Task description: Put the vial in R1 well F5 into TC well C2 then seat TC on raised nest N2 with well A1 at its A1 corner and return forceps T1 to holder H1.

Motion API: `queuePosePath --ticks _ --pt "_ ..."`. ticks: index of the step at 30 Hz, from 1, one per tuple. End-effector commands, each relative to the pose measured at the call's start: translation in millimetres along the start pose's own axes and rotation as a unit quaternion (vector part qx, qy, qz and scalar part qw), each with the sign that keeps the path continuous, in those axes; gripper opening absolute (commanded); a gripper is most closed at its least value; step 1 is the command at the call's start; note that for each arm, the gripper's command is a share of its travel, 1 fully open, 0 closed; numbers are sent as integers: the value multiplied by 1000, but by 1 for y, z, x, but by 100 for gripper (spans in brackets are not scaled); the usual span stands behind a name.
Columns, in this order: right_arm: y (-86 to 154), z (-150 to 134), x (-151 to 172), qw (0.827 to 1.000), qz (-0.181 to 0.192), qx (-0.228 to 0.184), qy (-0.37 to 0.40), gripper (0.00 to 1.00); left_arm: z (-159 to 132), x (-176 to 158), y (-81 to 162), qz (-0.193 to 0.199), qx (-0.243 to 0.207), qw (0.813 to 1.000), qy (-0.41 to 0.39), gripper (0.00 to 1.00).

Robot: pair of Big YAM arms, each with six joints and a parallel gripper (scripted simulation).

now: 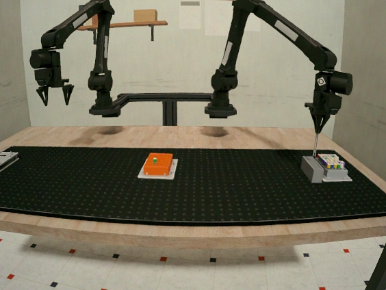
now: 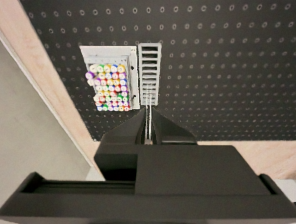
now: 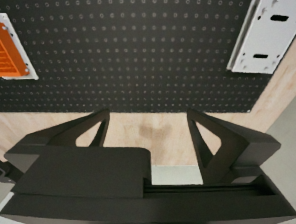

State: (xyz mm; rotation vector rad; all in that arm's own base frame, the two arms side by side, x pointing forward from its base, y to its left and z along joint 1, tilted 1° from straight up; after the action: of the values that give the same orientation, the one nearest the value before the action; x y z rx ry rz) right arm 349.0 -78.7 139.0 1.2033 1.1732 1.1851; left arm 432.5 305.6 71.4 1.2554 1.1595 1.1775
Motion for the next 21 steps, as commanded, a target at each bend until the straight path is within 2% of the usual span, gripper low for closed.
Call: queuePosePath --ticks 1,2,3,5,17,21 --pt "0 1 0 1000 2 7 4 100 11 6 13 11 -14 1000 -1 7" --pt "0 1 0 1000 2 7 4 100 21 6 14 11 -14 1000 -3 7" --pt "0 1 0 1000 2 7 4 100 11 6 13 11 -14 1000 -1 7" --pt "0 1 0 1000 2 7 4 100 22 6 10 11 -14 1000 -3 7" --pt "0 1 0 1000 2 7 4 100 24 10 12 18 -23 1000 -3 7" --pt "0 1 0 1000 2 7 4 100 21 8 4 13 -16 1000 -3 7"
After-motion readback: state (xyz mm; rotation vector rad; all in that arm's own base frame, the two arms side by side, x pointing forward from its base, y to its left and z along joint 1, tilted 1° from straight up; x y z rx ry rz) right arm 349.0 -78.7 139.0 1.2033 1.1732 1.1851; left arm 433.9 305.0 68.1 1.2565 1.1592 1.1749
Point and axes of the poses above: on each arm, the point where the finger pads meet when closed, its own y axis back along the fingers, its own x axis across the jaws, z = x × y, the point moved 4 cm from there along y, back along the fingers, and after that the axes turned 2 degrees about -y, right-handed, at the moved point
